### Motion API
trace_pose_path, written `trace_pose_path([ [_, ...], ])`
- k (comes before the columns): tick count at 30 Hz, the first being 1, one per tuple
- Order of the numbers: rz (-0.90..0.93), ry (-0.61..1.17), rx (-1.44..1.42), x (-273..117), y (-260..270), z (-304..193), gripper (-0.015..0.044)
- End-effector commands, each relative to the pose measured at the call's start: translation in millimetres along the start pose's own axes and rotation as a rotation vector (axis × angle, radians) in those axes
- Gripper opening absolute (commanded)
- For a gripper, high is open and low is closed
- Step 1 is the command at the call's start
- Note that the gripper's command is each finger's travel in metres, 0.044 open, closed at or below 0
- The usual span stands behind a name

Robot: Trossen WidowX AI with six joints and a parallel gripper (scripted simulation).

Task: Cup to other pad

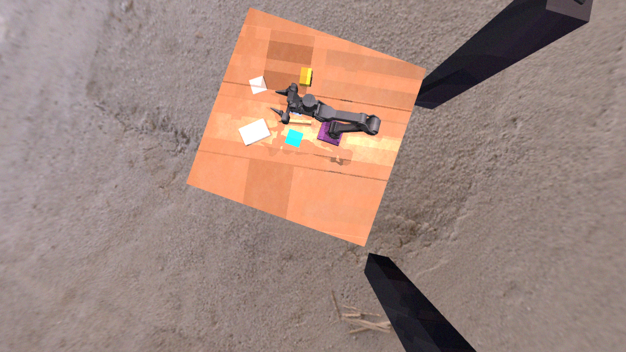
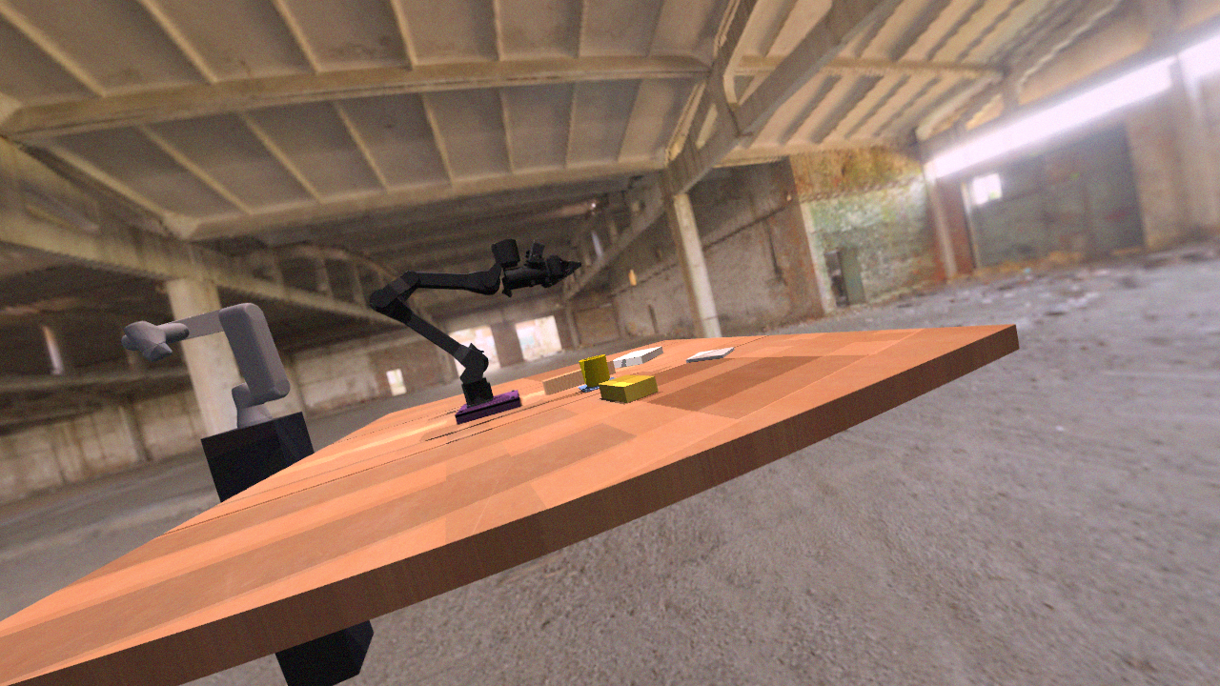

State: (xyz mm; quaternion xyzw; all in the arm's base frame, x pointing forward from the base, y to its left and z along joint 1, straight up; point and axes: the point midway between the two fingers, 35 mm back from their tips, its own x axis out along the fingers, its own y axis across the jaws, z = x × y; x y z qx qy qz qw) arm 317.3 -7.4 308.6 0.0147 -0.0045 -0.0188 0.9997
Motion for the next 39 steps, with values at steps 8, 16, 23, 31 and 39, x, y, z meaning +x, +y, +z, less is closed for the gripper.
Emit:
trace_pose_path([
  [8, -0.004, 0.672, -0.409, 23.5, -51.5, -106.5, 0.019],
  [16, 0.329, 1.248, -0.658, -15.1, -88.8, -176.3, 0.0167],
  [23, 0.625, 1.478, -0.689, -46.5, -105.6, -193.7, 0.0167],
  [31, 0.625, 1.478, -0.689, -46.2, -107.5, -193.6, 0.0167],
  [39, 0.625, 1.478, -0.689, -45.9, -108.4, -195.2, 0.0167],
])
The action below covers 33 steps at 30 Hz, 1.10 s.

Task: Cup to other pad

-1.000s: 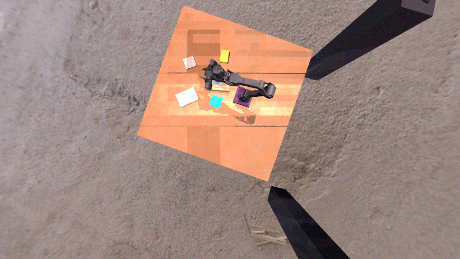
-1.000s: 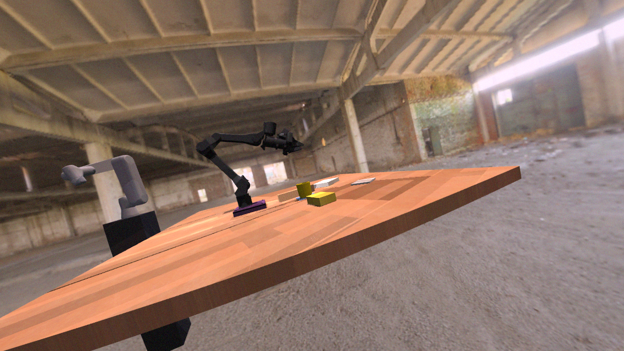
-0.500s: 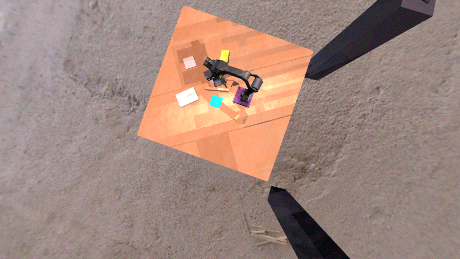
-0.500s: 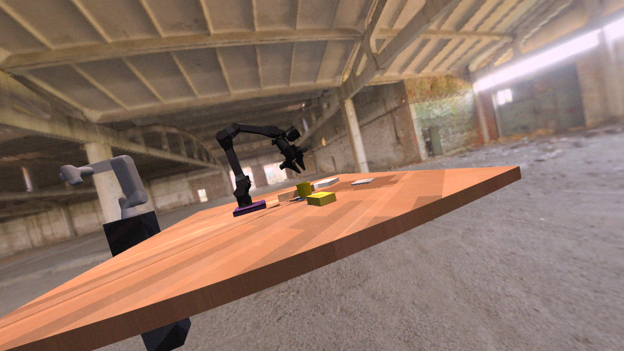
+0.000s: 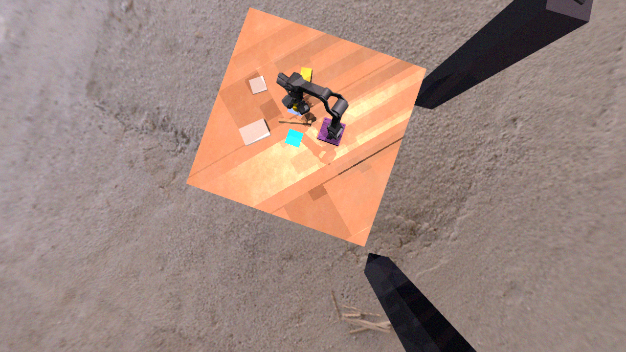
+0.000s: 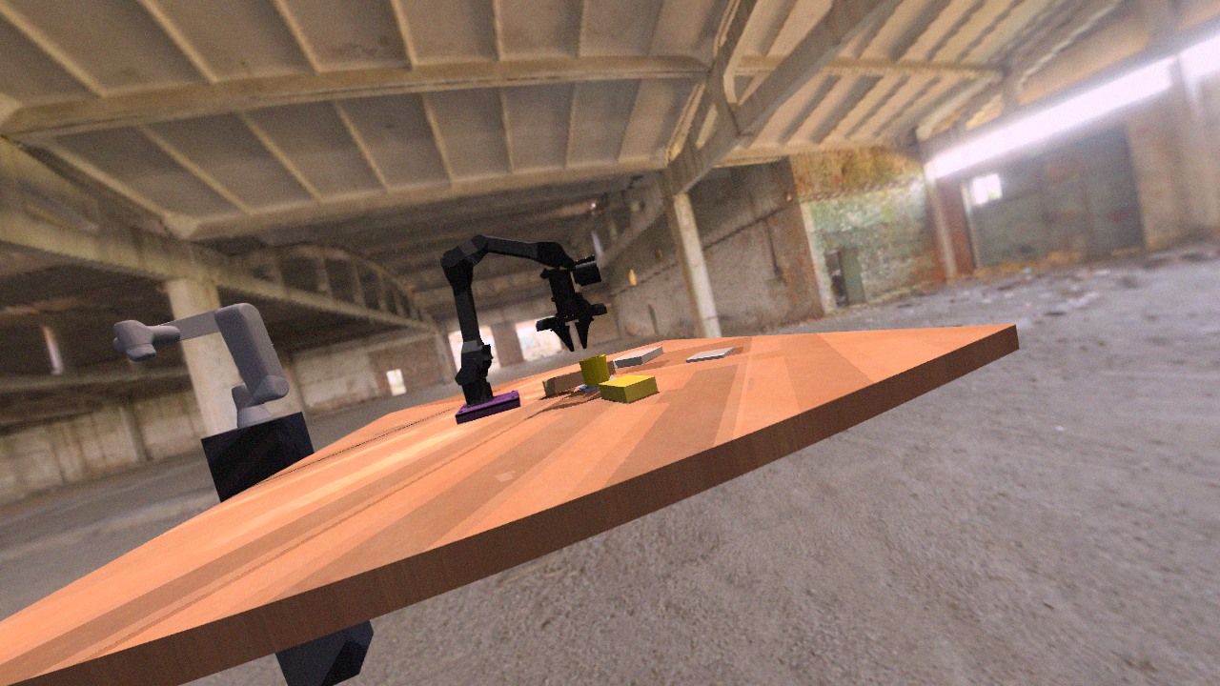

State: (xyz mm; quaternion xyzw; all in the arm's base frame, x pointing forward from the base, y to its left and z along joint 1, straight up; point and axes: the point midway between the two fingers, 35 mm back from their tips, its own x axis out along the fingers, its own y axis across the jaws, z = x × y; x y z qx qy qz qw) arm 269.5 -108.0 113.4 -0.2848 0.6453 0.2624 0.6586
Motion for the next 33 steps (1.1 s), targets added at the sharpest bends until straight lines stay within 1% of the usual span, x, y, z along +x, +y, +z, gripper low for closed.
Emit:
trace_pose_path([
  [1, 0.017, 0.001, -0.008, 4.6, 0.1, -0.3, 0.0167],
  [33, 0.017, 0.001, -0.008, 56.4, 0.0, -0.6, 0.0167],
])
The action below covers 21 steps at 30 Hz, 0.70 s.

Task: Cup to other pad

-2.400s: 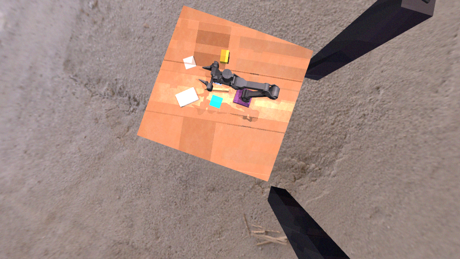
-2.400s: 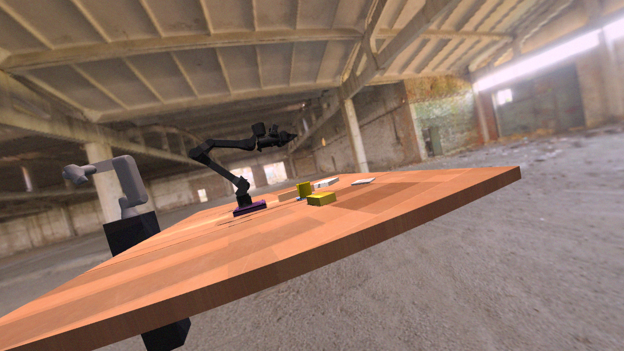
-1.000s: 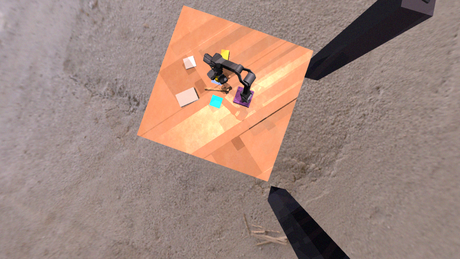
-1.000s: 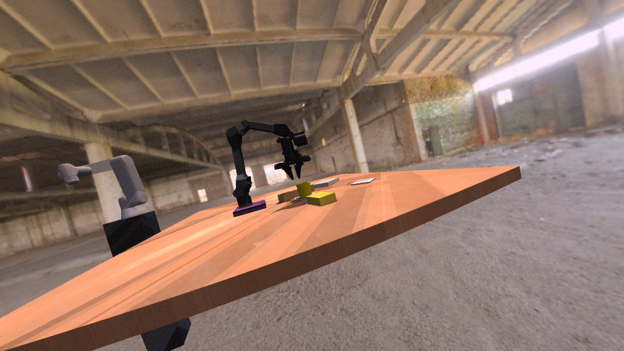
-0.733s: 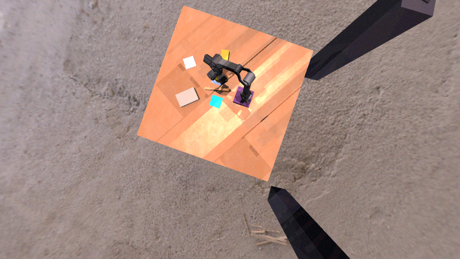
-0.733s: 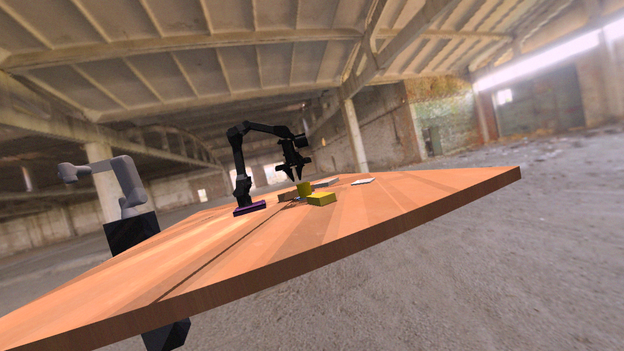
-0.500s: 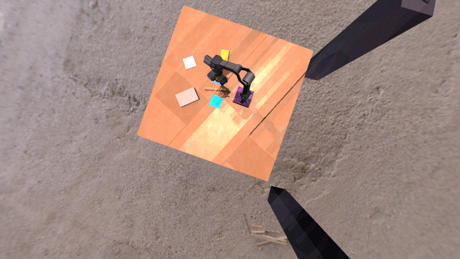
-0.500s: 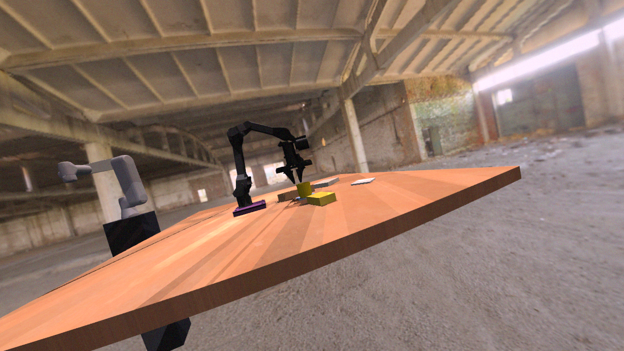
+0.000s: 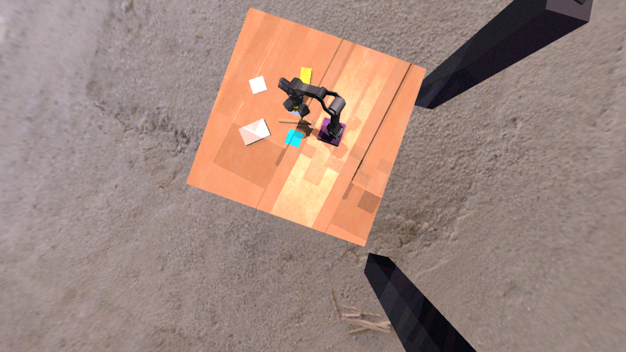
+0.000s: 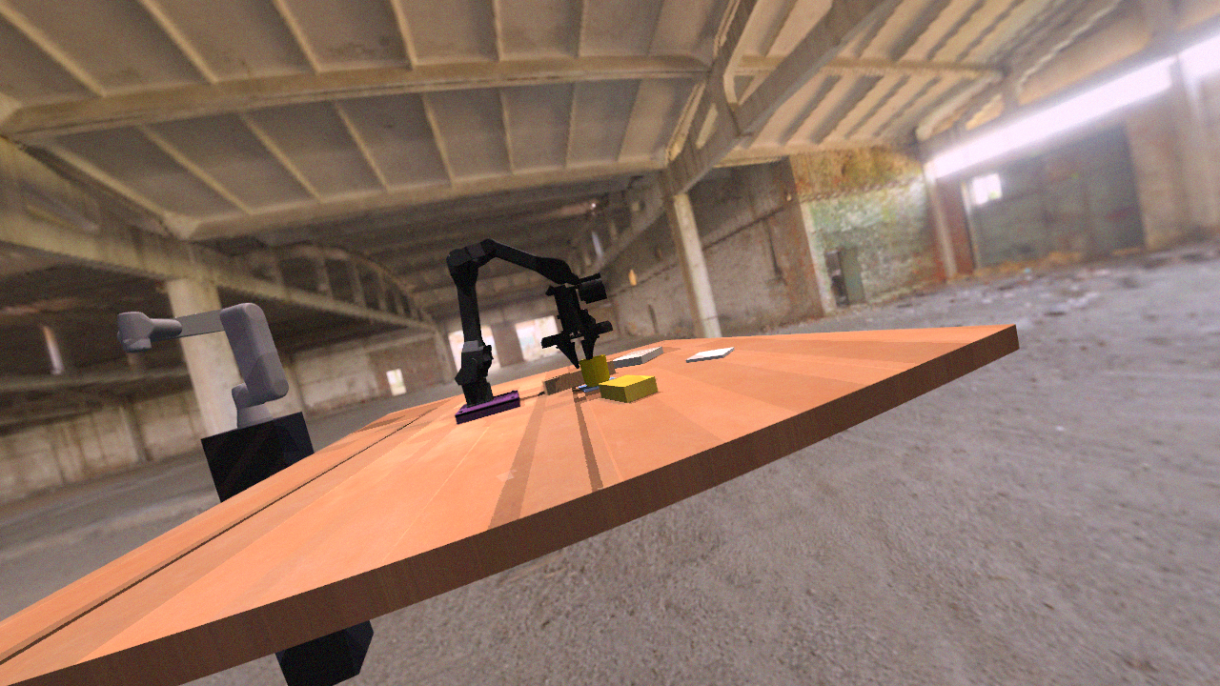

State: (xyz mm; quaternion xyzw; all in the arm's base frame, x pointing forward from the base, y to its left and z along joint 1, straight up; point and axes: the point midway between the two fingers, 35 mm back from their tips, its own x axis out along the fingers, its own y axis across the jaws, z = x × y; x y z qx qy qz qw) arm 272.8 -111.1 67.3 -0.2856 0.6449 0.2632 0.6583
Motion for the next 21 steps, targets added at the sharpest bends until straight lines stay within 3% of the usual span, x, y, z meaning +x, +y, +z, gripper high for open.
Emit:
trace_pose_path([
  [1, 0.017, 0.002, -0.005, 11.7, 3.0, -0.6, 0.0167],
  [21, 0.017, 0.002, -0.005, 18.7, 3.8, -1.0, 0.0167],
])
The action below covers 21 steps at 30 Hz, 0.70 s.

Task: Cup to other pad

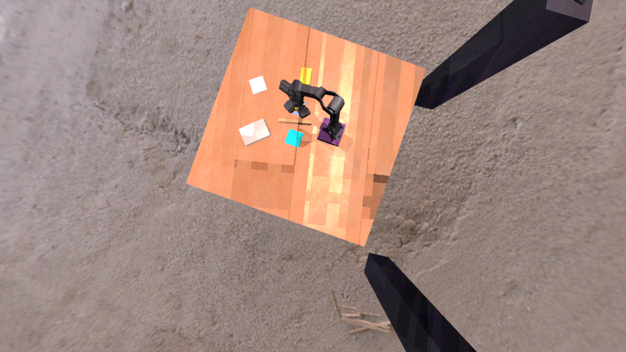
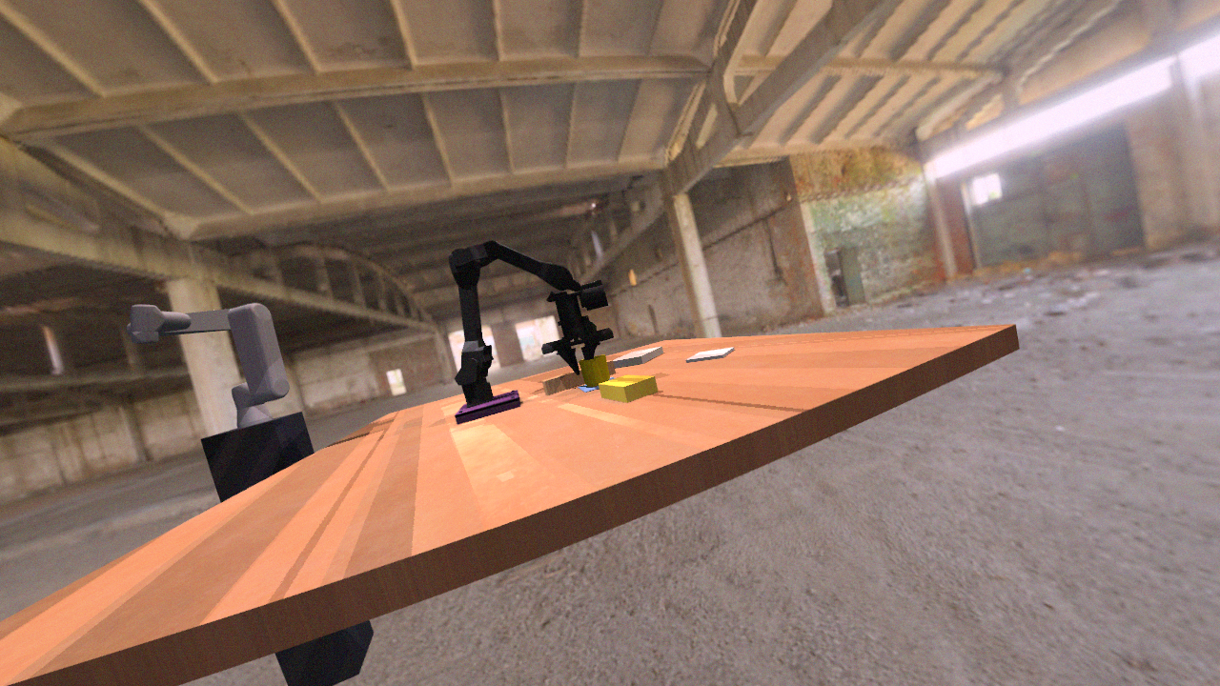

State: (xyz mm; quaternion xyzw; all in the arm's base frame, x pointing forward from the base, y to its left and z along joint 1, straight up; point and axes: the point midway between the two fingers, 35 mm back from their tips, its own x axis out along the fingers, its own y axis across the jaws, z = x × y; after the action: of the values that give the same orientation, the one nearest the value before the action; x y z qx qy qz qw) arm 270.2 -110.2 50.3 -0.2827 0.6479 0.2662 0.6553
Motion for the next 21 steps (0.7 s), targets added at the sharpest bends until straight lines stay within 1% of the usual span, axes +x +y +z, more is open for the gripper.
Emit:
trace_pose_path([
  [1, 0.0, 0.0, 0.0, 0.0, 0.0, 0.0, 0.016],
  [21, 0.0, 0.0, 0.0, 0.0, 0.0, 0.0, 0.0027],
])
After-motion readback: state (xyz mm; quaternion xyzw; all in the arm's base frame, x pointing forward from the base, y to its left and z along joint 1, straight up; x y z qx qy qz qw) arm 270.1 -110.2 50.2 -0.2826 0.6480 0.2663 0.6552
